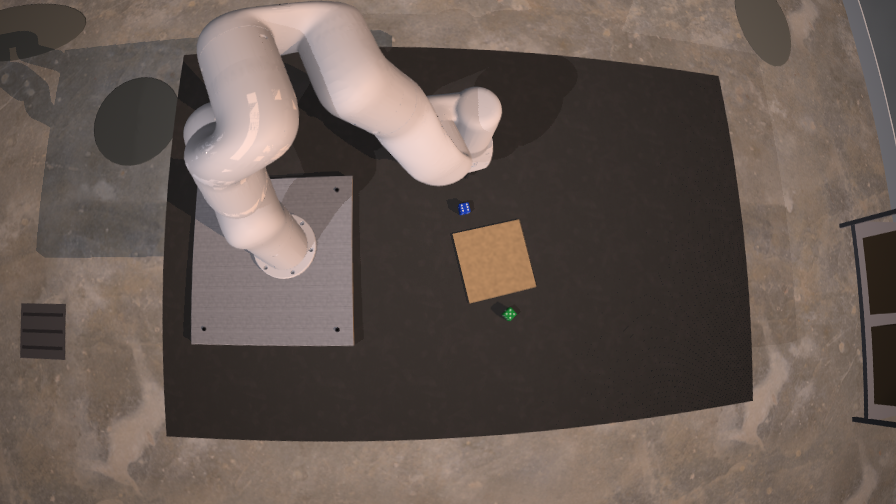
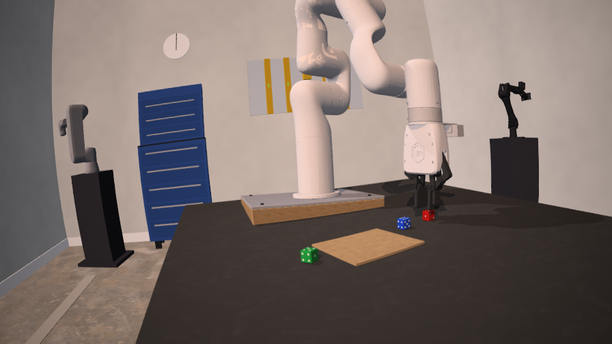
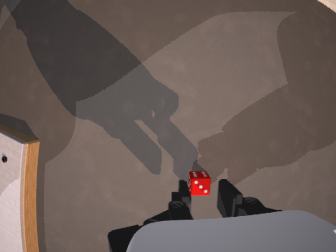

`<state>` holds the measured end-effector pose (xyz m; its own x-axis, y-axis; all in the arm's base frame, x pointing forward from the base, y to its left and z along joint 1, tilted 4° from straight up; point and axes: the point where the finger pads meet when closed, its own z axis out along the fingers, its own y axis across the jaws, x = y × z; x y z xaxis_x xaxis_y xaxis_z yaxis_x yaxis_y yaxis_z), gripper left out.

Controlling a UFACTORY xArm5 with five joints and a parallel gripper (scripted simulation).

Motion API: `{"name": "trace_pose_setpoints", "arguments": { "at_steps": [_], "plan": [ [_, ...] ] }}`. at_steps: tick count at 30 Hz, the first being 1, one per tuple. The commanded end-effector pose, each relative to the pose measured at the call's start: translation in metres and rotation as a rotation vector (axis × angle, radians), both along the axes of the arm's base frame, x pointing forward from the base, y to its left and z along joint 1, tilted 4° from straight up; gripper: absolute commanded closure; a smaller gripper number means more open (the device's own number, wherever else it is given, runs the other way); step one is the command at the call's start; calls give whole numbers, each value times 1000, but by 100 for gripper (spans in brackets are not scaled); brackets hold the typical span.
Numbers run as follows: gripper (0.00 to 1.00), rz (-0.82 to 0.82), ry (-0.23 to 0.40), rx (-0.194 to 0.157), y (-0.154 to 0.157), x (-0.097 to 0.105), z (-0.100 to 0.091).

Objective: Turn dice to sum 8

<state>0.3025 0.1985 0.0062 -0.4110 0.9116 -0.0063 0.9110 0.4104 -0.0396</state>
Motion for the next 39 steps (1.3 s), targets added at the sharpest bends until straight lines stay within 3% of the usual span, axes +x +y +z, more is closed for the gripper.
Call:
{"name": "trace_pose_setpoints", "arguments": {
  "at_steps": [1, 39],
  "plan": [
    [64, 0, -3, 2, 1, 1, 1],
    [64, 0, -3, 2, 2, 0, -23]
  ]
}}
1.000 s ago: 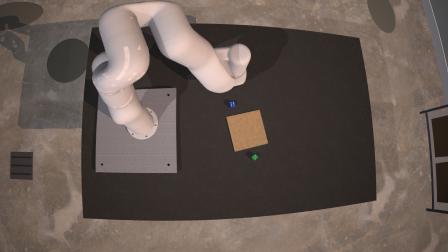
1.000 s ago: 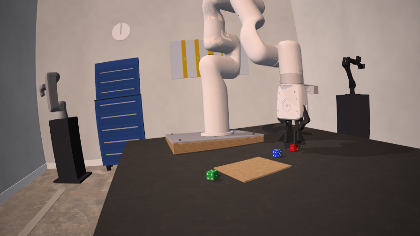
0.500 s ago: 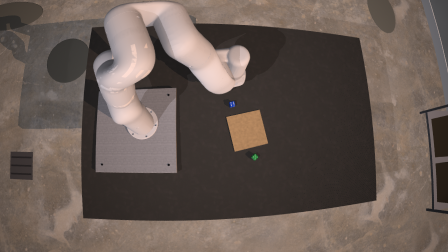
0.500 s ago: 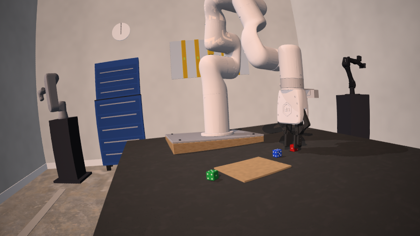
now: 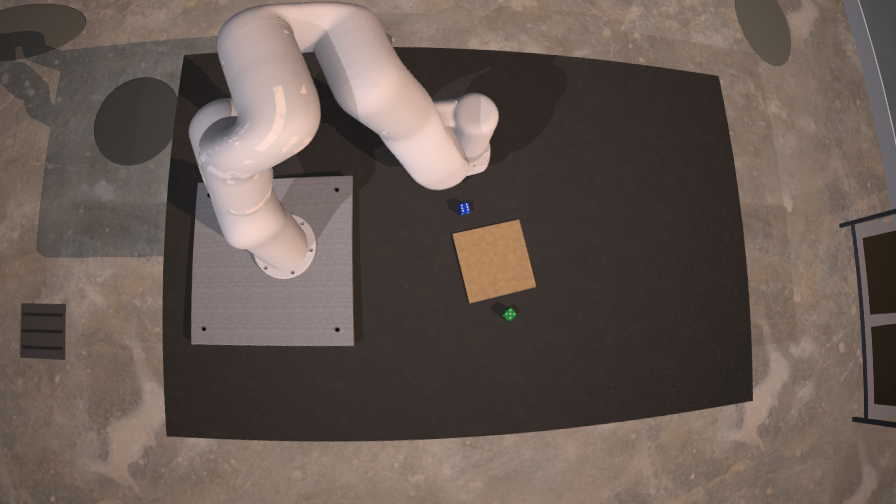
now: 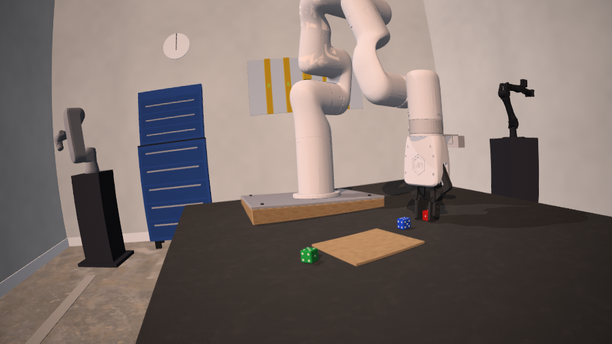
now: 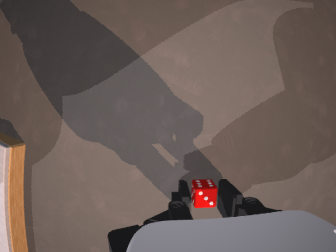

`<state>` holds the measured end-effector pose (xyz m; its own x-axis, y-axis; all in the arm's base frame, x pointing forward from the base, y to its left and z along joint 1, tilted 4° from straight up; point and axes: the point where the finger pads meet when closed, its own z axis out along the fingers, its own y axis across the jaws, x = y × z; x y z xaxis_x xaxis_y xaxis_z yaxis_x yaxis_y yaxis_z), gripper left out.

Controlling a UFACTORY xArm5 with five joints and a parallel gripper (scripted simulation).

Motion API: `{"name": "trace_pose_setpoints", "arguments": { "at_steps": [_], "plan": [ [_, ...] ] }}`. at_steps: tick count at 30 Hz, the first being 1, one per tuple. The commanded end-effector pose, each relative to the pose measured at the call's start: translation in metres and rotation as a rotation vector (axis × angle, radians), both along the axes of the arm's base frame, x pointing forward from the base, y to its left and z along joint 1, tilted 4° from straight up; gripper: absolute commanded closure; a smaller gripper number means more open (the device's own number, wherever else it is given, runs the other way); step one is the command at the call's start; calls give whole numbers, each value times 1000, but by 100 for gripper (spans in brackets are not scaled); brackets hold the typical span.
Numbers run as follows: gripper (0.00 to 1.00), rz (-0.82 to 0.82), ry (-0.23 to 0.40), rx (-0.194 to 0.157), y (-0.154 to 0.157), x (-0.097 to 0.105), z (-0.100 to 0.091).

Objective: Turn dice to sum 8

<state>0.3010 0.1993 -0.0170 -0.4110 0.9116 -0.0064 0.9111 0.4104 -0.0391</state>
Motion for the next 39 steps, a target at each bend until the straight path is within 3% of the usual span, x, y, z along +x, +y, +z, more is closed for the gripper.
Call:
{"name": "trace_pose_setpoints", "arguments": {
  "at_steps": [1, 32, 33, 39],
  "plan": [
    [64, 0, -3, 2, 1, 1, 1],
    [64, 0, -3, 2, 1, 1, 1],
    [85, 0, -3, 2, 1, 1, 1],
    [85, 0, -3, 2, 1, 1, 1]
  ]
}}
